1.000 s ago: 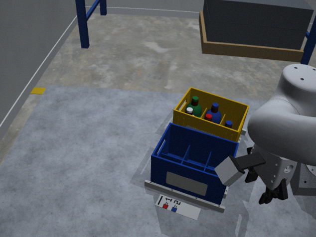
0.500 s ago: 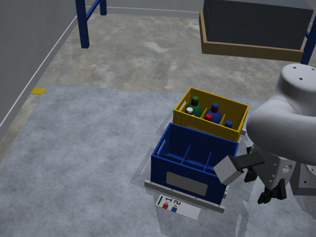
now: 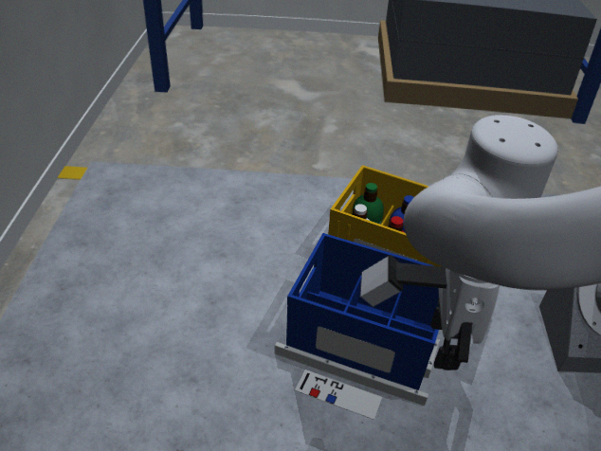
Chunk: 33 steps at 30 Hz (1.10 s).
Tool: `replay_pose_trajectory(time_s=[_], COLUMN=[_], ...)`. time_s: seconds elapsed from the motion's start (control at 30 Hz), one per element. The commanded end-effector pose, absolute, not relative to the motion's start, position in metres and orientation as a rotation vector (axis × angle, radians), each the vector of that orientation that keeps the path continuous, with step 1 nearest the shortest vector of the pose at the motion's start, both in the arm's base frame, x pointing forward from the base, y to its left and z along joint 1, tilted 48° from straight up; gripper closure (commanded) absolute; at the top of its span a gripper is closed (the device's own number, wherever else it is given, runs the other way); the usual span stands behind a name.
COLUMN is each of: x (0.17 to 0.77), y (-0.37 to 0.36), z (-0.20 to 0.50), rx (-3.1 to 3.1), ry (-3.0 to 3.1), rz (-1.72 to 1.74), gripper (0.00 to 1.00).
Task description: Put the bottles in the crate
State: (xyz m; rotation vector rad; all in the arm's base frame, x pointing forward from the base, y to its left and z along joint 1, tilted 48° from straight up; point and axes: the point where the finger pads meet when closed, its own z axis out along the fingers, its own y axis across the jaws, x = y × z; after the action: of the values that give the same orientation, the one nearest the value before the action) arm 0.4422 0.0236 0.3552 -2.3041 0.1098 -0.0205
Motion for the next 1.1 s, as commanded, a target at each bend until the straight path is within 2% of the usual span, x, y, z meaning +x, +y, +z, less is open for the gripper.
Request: replay_pose_trajectory(time_s=[0.0, 0.17, 1.07], x=[0.457, 0.476, 0.562], y=[0.020, 0.015, -0.006], z=[0.345, 0.329, 0.256], rx=[-2.296, -2.272, -2.272], ry=[0.269, 0.440, 0.440], rz=[0.055, 0.131, 0.131], gripper=[0.35, 0.35, 0.35])
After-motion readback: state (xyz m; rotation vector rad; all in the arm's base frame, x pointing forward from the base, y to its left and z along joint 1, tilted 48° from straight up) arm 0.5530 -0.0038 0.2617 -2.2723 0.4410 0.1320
